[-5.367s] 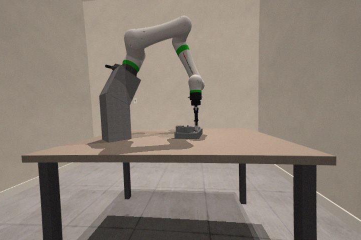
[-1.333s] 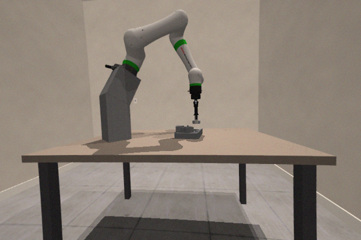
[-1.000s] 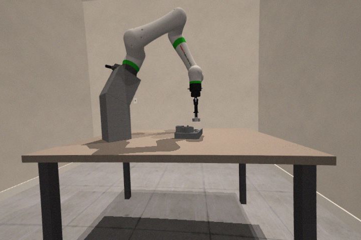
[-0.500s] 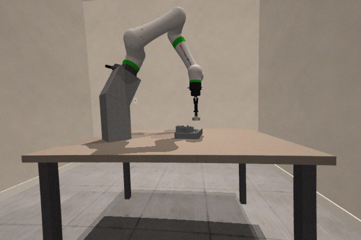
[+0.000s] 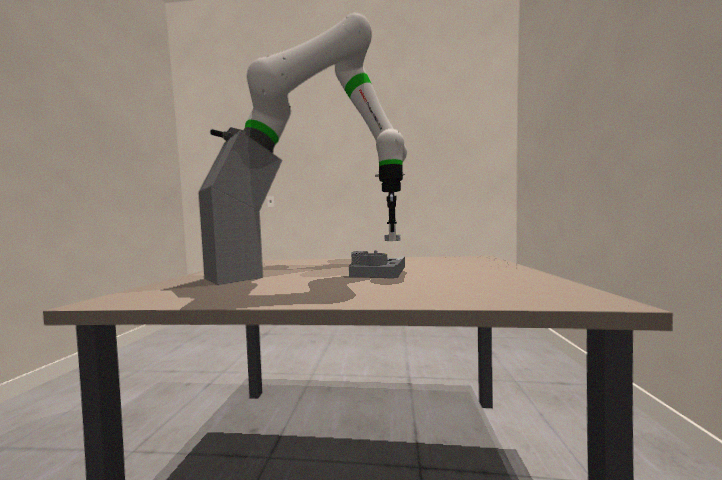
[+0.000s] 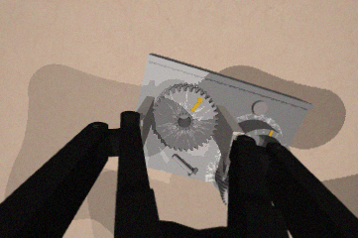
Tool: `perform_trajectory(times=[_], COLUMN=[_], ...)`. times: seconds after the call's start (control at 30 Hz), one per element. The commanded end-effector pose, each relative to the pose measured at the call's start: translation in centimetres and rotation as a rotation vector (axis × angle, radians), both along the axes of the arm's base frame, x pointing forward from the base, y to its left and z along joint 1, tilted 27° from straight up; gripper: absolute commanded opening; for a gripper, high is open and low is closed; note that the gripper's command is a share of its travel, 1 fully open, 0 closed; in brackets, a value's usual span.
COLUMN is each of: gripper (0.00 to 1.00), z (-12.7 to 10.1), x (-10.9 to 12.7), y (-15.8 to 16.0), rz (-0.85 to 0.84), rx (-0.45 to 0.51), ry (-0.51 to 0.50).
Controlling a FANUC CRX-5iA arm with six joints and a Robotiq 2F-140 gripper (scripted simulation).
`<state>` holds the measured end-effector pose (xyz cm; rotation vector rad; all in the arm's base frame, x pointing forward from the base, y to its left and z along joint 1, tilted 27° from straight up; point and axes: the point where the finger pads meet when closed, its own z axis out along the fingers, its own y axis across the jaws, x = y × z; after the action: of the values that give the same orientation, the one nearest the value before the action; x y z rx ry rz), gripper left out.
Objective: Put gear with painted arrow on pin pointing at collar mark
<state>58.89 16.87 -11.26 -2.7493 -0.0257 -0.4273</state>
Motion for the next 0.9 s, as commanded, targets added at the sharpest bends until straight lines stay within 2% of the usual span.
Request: perform_trajectory(times=[0.0,0.6,0.73,0.83,0.87], gripper=[0.00,0.00,0.00,0.00,0.00], z=[0.0,0.0,-0.5,-3.6,-4.0], x=[0.0,0.0,-0.3,-2.9,-3.4], y=[0.0,0.0,-0.9,-6.6,-7.3], rz=[0.000,0.000,0.000,0.002,0.001], rx=[0.000,0.000,-0.001,-0.002,-0.001], ry=[0.000,0.000,0.001,0.004,0.003])
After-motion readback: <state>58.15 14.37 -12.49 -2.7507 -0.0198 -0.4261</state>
